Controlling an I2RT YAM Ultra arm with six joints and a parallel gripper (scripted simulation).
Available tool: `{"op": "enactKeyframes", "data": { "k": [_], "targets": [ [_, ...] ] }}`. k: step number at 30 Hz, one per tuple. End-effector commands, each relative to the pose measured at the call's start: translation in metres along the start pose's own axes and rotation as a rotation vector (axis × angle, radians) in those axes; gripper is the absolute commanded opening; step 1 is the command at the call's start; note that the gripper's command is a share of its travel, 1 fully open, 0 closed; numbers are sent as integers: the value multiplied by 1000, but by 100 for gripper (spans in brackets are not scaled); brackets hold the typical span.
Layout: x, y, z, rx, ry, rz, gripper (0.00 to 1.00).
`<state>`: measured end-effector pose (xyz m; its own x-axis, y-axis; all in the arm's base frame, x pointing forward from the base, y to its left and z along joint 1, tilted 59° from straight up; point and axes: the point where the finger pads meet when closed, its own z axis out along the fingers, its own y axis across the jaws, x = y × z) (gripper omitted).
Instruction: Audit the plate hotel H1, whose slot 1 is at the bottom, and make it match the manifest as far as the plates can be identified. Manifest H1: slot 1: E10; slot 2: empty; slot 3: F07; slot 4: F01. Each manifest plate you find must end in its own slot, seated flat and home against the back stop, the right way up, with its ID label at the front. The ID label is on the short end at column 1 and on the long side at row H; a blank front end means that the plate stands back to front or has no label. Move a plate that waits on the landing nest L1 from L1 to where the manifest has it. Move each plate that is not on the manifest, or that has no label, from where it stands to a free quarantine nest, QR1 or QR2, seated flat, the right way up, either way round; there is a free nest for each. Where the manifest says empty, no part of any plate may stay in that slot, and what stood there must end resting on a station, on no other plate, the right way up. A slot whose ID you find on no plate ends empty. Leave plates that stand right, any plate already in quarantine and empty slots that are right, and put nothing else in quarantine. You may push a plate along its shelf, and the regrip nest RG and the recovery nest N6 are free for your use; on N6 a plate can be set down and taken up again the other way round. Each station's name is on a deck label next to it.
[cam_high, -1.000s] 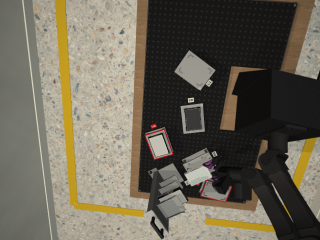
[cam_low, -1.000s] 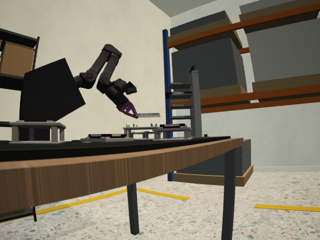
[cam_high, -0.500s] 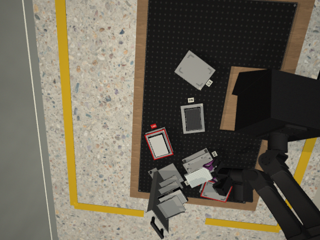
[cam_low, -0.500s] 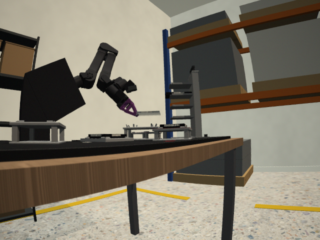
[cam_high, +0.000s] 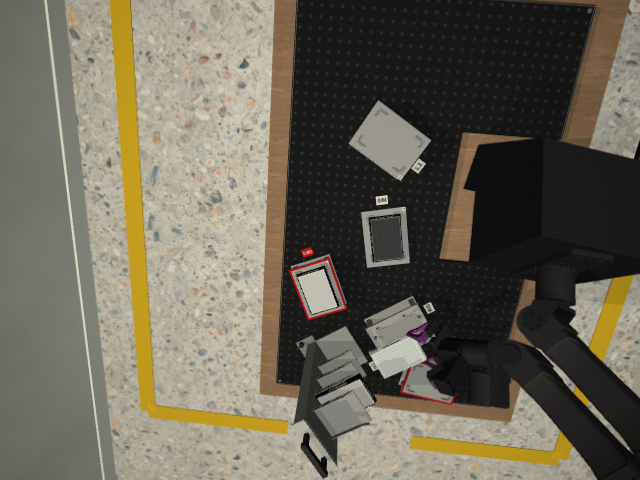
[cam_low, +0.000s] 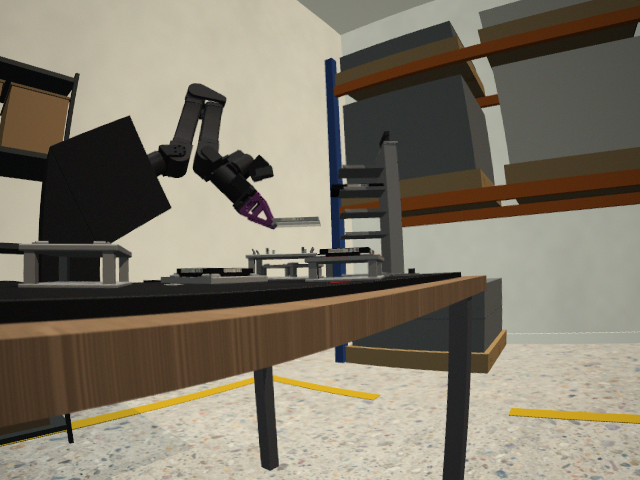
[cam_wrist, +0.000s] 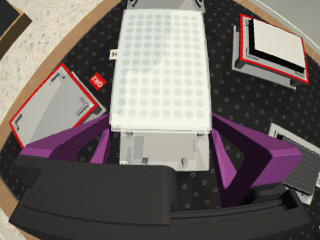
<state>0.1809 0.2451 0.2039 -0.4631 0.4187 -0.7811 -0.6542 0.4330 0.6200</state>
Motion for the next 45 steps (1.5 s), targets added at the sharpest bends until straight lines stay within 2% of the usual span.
{"op": "enactKeyframes", "data": {
  "k": [1, 45],
  "targets": [
    [-2, -4, -2, 17, 1, 0, 86],
    [-29, -3, -30, 16, 1, -2, 86]
  ]
}}
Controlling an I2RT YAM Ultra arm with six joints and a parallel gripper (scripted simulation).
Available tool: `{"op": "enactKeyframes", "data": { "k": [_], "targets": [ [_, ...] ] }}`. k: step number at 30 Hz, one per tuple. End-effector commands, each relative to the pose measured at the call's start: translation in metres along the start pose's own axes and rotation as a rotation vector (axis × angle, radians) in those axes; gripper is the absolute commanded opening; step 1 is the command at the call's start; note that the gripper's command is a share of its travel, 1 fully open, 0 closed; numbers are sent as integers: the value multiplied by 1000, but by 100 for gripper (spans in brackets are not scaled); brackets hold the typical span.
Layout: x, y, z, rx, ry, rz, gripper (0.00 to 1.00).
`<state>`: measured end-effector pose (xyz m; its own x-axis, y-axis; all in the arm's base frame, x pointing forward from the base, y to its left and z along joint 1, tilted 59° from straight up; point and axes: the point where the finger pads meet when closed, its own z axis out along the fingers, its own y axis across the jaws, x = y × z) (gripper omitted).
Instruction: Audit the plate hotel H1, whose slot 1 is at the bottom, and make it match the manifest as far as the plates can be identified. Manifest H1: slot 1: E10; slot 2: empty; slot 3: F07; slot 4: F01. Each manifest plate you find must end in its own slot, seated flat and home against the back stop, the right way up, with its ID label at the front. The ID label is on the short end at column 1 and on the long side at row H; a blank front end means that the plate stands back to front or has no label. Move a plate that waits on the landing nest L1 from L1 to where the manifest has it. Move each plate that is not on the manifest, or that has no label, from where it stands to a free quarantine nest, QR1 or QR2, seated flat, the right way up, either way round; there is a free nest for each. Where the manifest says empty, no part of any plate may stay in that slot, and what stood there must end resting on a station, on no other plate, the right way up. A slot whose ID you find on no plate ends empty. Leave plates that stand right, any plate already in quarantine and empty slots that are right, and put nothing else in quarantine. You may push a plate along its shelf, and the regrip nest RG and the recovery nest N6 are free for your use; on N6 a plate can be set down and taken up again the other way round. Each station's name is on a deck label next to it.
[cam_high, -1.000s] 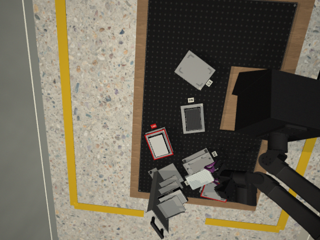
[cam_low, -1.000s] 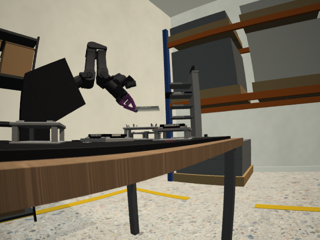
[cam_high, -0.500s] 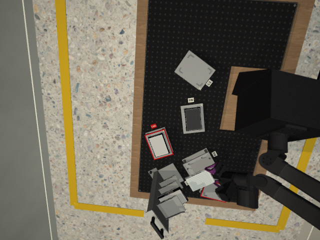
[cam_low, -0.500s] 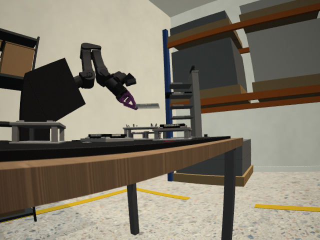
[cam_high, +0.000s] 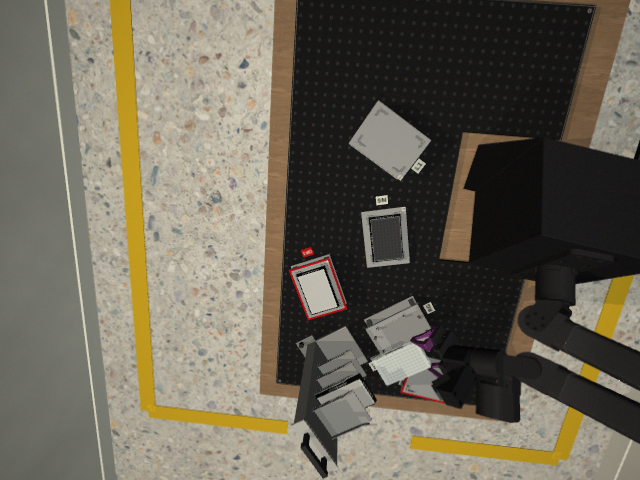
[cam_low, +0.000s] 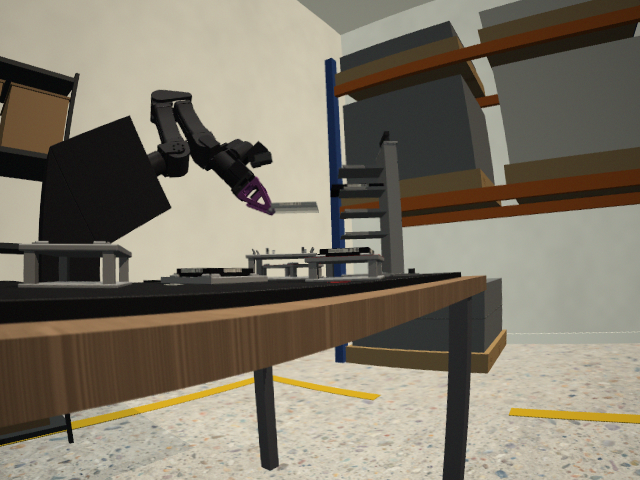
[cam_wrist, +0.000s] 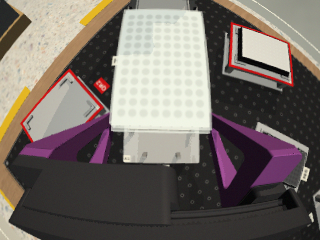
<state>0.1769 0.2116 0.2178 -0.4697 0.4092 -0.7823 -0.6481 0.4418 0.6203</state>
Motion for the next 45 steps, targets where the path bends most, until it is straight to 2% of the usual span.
{"op": "enactKeyframes", "data": {
  "k": [1, 45],
  "targets": [
    [-6, 0, -2, 6, -10, -1, 86],
    [-34, 1, -33, 6, -9, -3, 86]
  ]
}}
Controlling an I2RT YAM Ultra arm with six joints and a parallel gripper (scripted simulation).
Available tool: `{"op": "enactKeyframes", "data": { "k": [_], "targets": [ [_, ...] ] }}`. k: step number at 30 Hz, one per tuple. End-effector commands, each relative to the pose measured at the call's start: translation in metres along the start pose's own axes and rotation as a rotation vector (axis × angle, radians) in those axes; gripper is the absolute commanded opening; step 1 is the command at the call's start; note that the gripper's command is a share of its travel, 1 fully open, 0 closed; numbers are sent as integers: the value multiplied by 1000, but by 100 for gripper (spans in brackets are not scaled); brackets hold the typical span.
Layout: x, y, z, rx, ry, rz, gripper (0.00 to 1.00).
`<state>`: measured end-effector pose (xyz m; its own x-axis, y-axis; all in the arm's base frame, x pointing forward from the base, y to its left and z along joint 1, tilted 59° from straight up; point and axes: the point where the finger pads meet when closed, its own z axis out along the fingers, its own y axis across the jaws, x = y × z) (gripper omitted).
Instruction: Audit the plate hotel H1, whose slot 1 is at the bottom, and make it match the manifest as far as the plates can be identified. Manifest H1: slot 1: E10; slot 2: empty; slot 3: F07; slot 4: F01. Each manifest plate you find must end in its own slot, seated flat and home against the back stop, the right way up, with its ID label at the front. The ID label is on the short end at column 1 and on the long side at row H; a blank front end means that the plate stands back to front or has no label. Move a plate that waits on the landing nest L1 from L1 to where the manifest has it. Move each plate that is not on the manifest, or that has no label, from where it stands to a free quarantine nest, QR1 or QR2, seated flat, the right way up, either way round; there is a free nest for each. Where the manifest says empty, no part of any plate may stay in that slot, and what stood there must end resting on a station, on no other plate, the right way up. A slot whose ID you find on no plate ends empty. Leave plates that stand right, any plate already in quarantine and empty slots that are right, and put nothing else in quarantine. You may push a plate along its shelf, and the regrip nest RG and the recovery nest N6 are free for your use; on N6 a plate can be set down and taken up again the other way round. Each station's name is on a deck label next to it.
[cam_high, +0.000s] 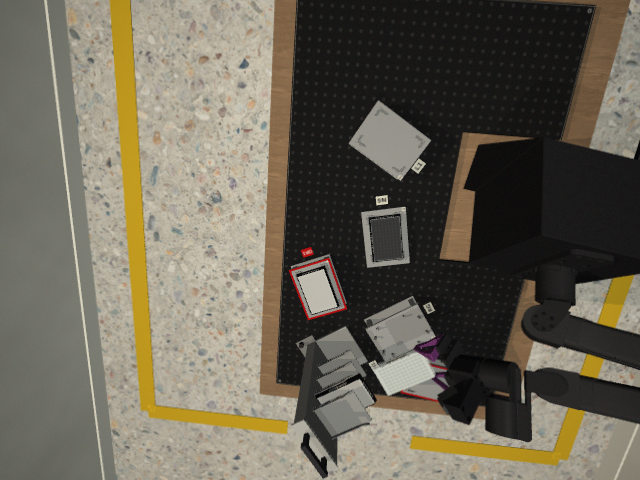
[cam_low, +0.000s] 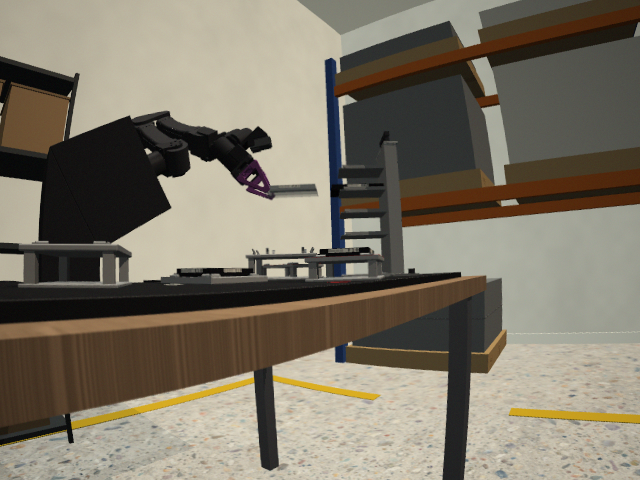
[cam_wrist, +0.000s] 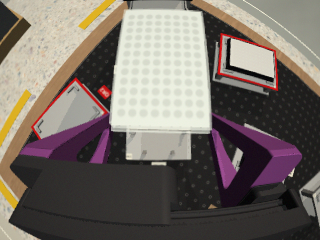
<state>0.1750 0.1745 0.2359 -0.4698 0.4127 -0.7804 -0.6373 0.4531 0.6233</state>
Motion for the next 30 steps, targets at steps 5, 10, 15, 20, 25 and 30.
{"op": "enactKeyframes", "data": {
  "k": [5, 10, 15, 20, 25, 30],
  "targets": [
    [-7, 5, -5, -10, -6, -6, 86],
    [-11, 4, -9, -9, -5, -6, 86],
    [-14, 4, -12, -9, -5, -6, 86],
    [-16, 4, -15, -9, -5, -6, 86],
    [-19, 4, -18, -9, -4, -6, 86],
    [-23, 4, -22, -8, -4, -6, 86]
  ]
}}
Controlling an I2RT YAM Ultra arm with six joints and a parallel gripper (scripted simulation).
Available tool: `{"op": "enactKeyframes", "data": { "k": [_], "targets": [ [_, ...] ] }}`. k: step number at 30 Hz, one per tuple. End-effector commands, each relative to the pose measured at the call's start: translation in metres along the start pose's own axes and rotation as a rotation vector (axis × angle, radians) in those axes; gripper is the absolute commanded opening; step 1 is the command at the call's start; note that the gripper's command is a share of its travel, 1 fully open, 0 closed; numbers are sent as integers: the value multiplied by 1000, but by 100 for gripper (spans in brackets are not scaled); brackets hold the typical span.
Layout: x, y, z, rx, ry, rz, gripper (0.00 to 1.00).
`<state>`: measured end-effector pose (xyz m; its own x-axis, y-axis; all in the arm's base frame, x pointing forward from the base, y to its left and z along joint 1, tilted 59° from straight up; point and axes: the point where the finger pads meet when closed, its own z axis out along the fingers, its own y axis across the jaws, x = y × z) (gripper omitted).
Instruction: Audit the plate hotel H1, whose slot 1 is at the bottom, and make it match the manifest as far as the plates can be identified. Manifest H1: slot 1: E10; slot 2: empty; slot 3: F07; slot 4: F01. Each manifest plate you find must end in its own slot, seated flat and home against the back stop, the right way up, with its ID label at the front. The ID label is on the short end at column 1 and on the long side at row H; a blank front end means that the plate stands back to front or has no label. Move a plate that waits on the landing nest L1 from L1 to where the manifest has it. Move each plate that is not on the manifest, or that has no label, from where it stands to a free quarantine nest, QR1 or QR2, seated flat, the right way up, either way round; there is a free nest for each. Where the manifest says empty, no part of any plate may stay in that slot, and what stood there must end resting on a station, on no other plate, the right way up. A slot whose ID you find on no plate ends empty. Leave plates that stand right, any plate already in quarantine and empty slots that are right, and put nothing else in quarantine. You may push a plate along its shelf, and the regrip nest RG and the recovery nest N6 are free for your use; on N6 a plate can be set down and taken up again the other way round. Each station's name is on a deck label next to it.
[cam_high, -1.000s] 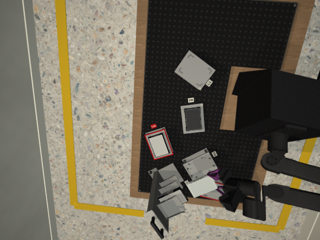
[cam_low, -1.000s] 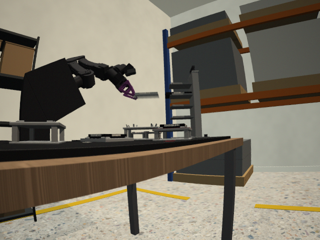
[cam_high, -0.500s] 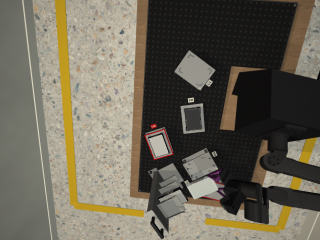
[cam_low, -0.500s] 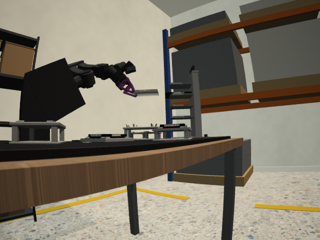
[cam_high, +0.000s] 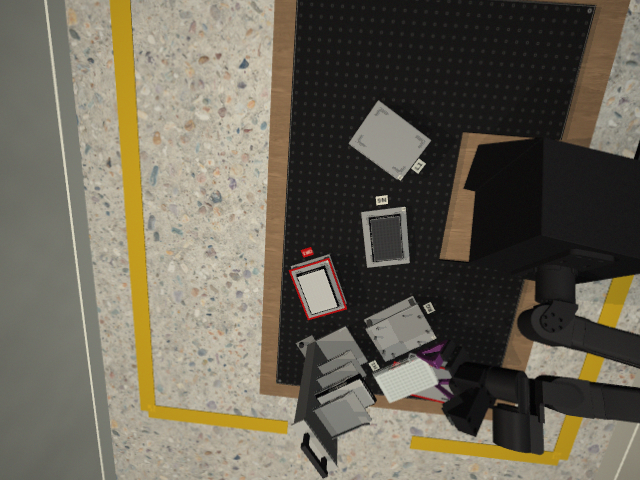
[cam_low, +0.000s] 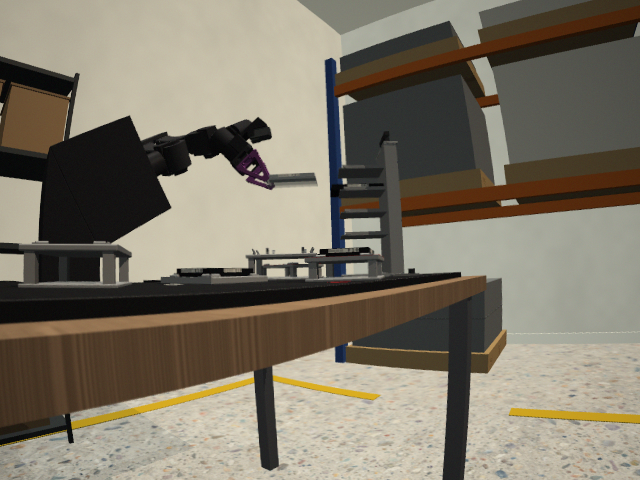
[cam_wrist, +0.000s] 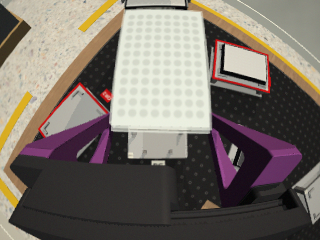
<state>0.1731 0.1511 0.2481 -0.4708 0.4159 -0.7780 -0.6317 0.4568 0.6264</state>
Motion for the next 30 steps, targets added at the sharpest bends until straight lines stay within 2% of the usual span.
{"op": "enactKeyframes", "data": {
  "k": [1, 30],
  "targets": [
    [-5, 6, -3, -15, -2, -10, 86],
    [-21, 5, -21, -13, 0, -9, 86]
  ]
}}
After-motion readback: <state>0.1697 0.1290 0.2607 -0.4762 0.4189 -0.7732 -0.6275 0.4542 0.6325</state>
